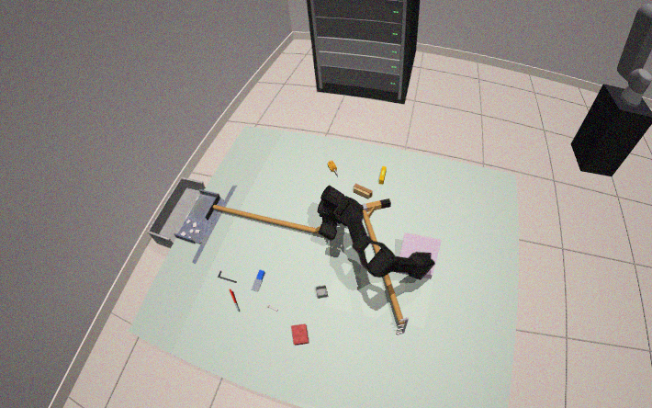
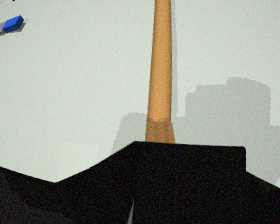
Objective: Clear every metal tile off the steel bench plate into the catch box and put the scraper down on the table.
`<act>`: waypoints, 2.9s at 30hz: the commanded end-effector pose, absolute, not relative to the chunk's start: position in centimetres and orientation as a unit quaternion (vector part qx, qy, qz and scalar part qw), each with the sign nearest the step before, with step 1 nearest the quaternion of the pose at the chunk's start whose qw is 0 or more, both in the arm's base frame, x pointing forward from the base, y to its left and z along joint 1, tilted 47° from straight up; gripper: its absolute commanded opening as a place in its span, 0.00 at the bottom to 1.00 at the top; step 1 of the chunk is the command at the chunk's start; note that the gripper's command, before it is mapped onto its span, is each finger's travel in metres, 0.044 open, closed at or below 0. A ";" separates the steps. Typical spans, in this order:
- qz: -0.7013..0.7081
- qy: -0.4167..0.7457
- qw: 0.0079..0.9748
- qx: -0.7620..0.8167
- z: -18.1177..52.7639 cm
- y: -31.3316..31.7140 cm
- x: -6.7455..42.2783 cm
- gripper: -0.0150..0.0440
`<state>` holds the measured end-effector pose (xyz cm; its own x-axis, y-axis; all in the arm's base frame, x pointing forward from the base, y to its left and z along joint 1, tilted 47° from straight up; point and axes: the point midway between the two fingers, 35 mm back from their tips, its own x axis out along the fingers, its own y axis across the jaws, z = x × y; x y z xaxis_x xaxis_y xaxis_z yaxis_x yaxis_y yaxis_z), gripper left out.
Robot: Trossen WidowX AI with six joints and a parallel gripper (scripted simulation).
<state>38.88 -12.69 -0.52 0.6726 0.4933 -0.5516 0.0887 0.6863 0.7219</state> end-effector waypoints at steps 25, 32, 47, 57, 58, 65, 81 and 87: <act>0.119 0.379 0.837 0.377 -0.4 -12.0 34.4 0.25; 0.119 0.378 0.837 0.377 -0.3 -11.6 33.3 0.25; 0.119 0.376 0.837 0.378 -0.3 -10.6 31.0 0.25; 0.118 0.381 0.834 0.380 -0.5 -10.5 31.0 0.57; 0.118 0.381 0.834 0.380 -0.5 -10.5 31.0 0.61; 0.118 0.382 0.834 0.380 -0.3 -10.7 30.8 0.92; 0.117 0.384 0.834 0.379 1.7 -12.8 28.1 1.00; 0.118 0.383 0.834 0.380 2.7 -13.4 27.0 1.00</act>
<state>27.46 -13.04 2.04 0.6753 0.4855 -0.5551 0.1031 0.6832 0.7229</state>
